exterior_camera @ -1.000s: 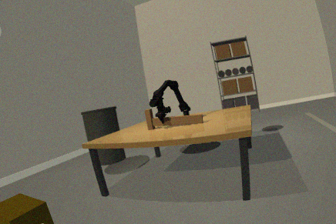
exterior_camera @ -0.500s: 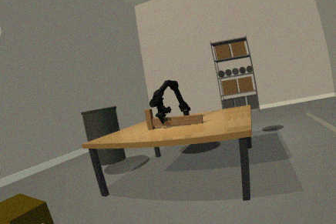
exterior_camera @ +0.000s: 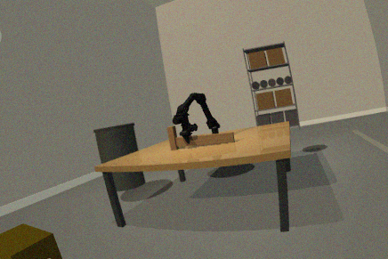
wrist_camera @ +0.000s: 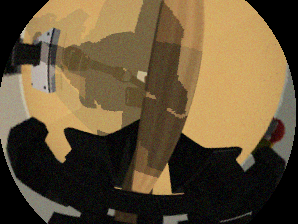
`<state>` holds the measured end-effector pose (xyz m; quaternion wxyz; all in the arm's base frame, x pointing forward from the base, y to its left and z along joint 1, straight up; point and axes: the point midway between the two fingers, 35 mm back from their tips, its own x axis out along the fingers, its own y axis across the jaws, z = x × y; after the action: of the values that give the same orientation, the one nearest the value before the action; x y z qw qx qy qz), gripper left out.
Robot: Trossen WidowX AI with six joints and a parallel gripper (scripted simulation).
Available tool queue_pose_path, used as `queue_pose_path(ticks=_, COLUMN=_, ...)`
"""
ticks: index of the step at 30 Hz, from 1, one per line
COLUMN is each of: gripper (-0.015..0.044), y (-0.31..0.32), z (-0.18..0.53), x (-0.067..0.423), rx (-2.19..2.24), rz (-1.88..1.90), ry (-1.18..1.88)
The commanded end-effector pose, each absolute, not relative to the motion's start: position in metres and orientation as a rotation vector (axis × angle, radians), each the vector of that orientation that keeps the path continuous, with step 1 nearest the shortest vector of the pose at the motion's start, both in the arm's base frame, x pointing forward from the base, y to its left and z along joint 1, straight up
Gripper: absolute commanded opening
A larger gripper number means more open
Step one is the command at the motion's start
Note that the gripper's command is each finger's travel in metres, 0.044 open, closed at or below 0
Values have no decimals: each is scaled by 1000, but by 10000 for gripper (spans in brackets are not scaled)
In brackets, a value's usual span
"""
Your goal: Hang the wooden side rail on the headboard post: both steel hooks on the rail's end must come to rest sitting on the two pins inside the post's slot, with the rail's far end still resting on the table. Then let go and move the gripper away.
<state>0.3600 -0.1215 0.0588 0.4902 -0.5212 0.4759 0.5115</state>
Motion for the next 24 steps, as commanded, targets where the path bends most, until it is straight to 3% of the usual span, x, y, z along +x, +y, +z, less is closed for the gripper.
queue_pose_path(ticks=1, gripper=0, y=-123, z=61, x=360, rx=-1279, rz=1238, ry=1158)
queue_pose_path(ticks=24, gripper=0, y=-123, z=57, x=360, rx=-1279, rz=1238, ry=1158)
